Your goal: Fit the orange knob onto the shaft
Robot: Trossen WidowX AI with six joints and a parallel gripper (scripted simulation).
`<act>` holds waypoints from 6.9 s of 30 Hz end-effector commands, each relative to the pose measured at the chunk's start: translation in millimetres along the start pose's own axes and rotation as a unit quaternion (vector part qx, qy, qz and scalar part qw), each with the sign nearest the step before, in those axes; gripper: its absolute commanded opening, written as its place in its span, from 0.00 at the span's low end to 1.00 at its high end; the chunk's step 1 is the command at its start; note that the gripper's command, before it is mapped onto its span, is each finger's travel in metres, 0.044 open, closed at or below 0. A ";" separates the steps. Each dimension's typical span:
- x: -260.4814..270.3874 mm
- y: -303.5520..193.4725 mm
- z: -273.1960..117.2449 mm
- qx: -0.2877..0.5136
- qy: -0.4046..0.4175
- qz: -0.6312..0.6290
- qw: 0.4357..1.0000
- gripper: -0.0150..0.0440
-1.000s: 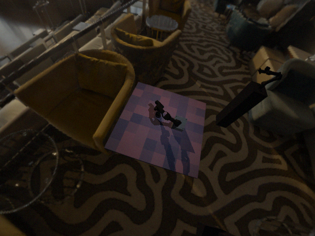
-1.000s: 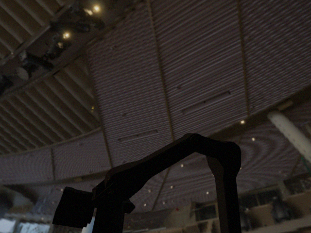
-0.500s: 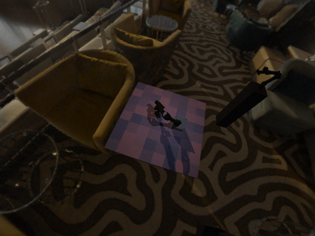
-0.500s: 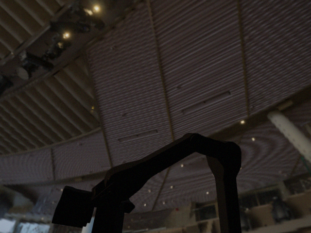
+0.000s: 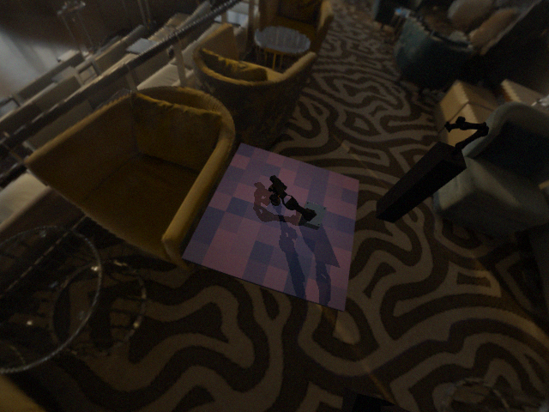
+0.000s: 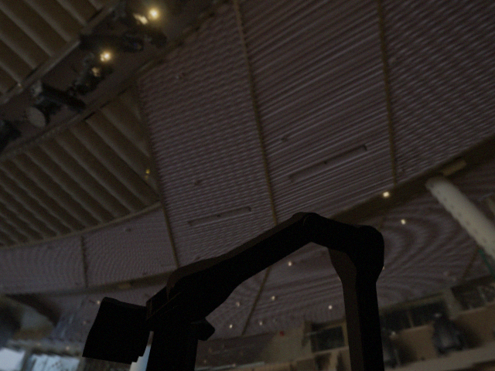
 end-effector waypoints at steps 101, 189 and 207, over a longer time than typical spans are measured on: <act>0.6 0.7 -2.5 0.000 0.000 0.305 0.952 0.25; -0.2 0.4 0.2 0.000 0.000 0.501 0.865 0.25; -0.3 -0.3 -4.0 0.000 0.000 0.501 0.865 0.25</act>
Point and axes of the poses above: the point midway between the two fingers, 35 mm back from their tips, its own z axis out along the fingers, its own x axis across the jaws, y = z × x, the point moved 3 cm from there along -z, back along the fingers, and after that the axes turned 13 degrees about z, right-handed, at the moved point
